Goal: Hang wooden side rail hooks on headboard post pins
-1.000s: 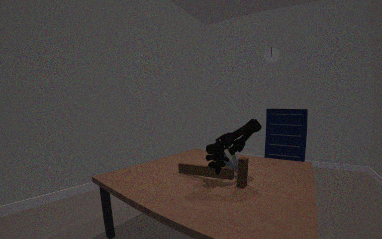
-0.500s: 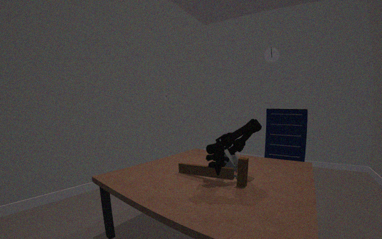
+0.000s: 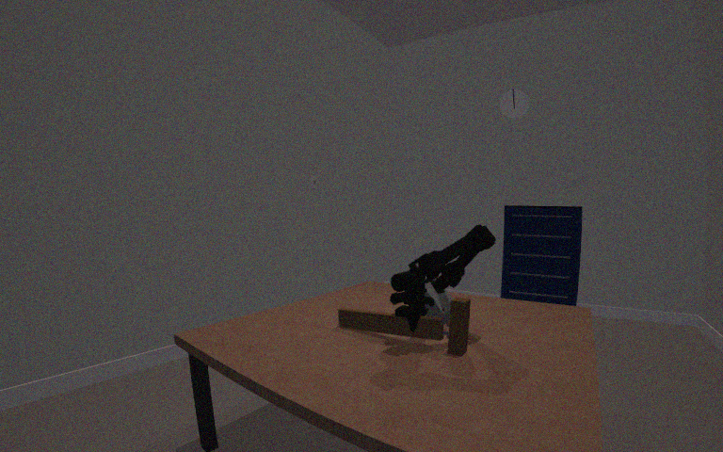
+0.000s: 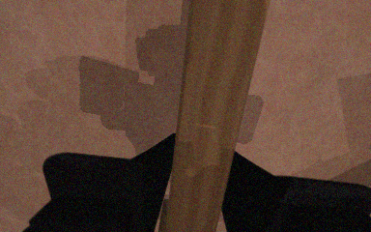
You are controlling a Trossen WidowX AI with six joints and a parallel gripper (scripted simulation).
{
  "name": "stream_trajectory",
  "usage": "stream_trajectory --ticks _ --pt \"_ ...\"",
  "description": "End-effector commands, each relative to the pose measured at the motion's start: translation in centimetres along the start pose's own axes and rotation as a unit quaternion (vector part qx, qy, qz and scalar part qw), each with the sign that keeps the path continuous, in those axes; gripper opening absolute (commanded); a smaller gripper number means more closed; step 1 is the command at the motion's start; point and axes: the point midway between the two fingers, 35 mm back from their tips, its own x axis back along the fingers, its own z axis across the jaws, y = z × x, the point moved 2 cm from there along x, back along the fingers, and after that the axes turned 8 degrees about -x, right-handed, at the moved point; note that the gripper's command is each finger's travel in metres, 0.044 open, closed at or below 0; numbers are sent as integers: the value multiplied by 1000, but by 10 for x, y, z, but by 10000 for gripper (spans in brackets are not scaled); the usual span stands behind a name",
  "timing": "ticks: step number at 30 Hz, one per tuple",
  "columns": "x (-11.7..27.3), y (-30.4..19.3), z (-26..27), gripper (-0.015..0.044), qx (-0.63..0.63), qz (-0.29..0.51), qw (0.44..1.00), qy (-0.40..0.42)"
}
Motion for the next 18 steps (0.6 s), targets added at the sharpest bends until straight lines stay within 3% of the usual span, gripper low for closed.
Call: stream_trajectory --ticks 1,18 --pt "2 -1 1 0 -2 2 1000 3" --pt "2 -3 0 0 -2 2 1000 3"
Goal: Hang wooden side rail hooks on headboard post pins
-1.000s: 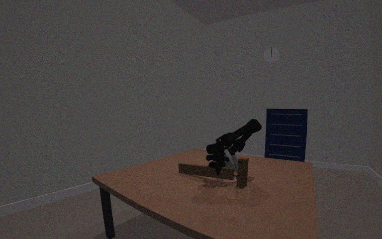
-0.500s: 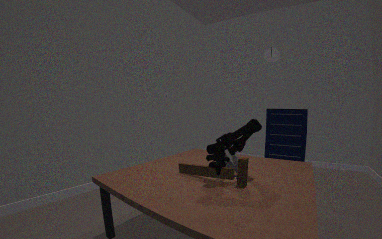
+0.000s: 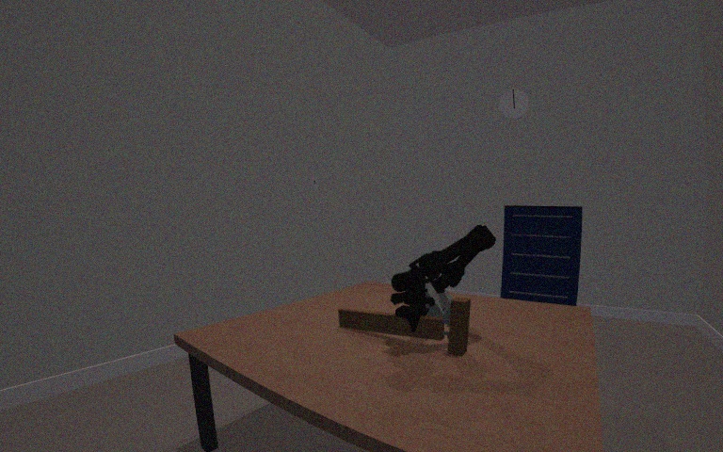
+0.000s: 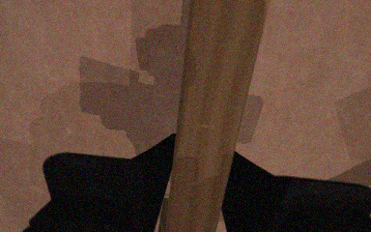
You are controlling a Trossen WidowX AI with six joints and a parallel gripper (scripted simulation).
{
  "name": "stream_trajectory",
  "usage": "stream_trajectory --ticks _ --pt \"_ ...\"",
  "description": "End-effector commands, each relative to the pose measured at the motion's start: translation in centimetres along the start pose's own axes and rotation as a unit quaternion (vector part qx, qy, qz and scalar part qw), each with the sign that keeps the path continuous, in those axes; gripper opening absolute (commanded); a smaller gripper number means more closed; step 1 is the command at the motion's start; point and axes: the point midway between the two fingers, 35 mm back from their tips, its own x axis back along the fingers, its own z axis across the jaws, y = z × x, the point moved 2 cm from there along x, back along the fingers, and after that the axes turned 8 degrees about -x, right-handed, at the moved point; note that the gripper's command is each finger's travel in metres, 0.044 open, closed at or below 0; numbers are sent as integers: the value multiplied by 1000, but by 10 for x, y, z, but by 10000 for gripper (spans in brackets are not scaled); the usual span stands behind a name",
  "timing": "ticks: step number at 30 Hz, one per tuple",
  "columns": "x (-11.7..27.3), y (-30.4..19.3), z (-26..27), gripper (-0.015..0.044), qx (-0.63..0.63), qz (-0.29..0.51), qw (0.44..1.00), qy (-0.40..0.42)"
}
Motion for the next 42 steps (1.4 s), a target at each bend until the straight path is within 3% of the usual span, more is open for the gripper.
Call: stream_trajectory --ticks 1,42 --pt "2 -1 1 0 -2 2 1000 3" --pt "2 -5 0 0 -2 2 1000 3"
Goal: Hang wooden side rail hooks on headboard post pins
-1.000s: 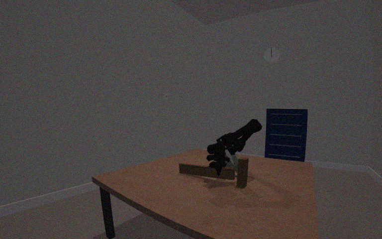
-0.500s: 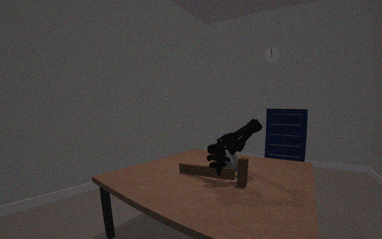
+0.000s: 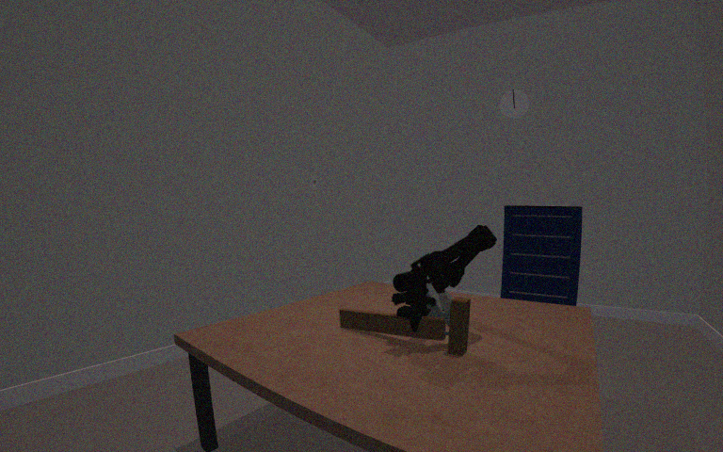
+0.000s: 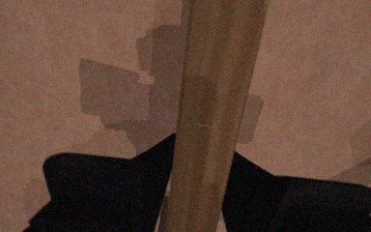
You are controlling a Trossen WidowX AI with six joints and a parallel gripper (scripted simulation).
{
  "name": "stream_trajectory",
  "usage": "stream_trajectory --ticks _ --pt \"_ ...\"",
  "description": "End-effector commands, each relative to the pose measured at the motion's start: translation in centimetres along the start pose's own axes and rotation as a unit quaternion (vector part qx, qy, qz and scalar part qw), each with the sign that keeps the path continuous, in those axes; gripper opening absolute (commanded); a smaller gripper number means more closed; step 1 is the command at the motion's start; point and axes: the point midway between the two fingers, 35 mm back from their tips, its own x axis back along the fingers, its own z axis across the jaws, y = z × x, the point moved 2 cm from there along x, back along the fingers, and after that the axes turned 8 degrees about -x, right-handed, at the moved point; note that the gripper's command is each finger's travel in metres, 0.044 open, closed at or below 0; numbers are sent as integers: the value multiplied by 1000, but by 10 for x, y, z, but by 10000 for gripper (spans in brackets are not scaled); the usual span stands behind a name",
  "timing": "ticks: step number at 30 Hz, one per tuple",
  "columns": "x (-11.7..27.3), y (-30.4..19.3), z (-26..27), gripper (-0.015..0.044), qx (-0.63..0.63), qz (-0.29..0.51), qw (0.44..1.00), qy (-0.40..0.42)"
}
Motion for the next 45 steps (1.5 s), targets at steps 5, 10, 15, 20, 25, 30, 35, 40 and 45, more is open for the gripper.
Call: stream_trajectory --ticks 5,10,15,20,25,30,35,40,45 --pt "2 -1 0 0 -2 2 1000 3" --pt "2 -2 0 0 -2 2 1000 3" --pt "2 -2 0 0 -2 2 1000 3" --pt "2 -3 0 0 -2 2 1000 3" --pt "2 -3 0 0 -2 2 1000 3" --pt "2 -4 0 0 -2 2 1000 3" --pt "2 -5 0 0 -2 2 1000 3" --pt "2 -5 0 0 -2 2 1000 3" --pt "2 -6 0 0 -2 3 1000 3"
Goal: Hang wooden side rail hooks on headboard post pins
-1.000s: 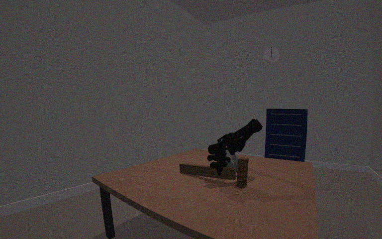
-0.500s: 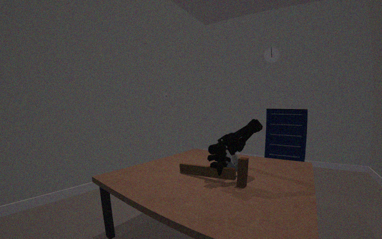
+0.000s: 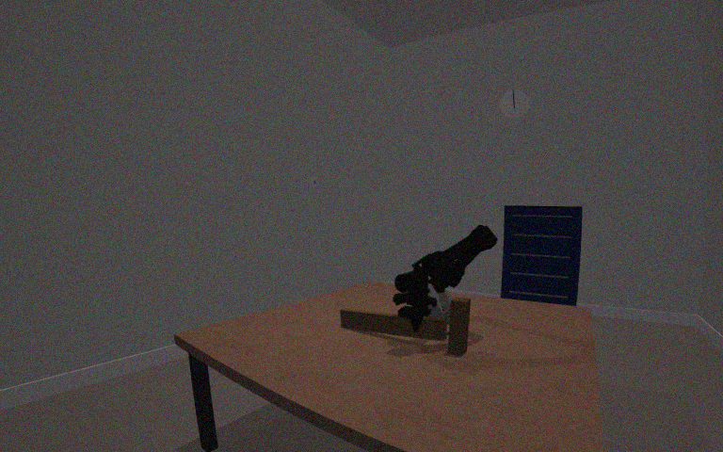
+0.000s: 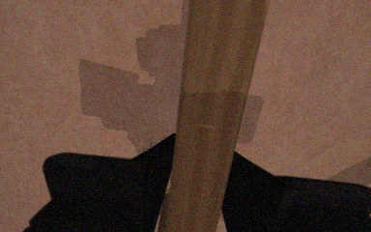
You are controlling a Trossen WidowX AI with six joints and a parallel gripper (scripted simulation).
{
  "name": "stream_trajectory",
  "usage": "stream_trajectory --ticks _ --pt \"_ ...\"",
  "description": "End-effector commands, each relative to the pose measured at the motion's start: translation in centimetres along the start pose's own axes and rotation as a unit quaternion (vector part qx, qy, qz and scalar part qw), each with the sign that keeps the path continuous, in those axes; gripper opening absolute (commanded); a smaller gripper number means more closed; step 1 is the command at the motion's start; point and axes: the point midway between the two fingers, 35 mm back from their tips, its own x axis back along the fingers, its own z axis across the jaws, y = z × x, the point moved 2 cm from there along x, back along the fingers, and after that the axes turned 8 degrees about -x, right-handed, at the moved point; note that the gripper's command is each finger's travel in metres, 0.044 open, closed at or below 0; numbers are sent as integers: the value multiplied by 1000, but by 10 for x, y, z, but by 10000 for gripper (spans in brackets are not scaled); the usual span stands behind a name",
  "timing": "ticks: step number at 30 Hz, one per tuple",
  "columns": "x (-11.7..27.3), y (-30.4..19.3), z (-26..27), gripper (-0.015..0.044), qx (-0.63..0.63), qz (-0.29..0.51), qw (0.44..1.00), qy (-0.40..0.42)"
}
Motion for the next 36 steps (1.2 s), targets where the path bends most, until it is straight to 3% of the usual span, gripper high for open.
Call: stream_trajectory --ticks 1,36 --pt "2 -1 0 0 -2 3 1000 3" --pt "2 -5 0 0 -2 3 1000 3"
